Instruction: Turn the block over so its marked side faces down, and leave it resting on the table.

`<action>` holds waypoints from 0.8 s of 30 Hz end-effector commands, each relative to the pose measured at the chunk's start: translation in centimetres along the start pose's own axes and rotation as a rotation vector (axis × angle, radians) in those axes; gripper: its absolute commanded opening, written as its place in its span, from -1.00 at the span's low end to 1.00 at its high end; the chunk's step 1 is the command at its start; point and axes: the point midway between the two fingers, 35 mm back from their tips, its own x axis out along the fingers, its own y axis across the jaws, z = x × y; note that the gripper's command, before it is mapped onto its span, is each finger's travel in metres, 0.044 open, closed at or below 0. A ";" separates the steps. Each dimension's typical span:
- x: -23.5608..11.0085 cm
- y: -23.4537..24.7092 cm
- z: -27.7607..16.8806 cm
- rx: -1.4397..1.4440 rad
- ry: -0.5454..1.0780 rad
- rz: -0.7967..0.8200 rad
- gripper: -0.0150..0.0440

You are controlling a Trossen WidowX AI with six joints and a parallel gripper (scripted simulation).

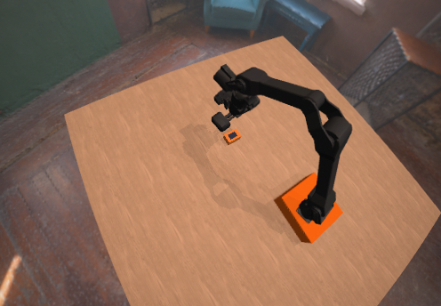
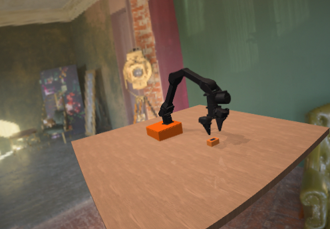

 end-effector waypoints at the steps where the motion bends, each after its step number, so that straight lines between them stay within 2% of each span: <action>1: -1.7 2.0 -3.1 0.159 0.095 0.109 1.00; 10: -1.6 1.8 -3.1 0.159 0.095 0.109 1.00; 14: 1.6 2.2 -3.4 0.159 0.095 0.109 1.00; 24: 3.3 2.4 -3.6 0.159 0.095 0.108 1.00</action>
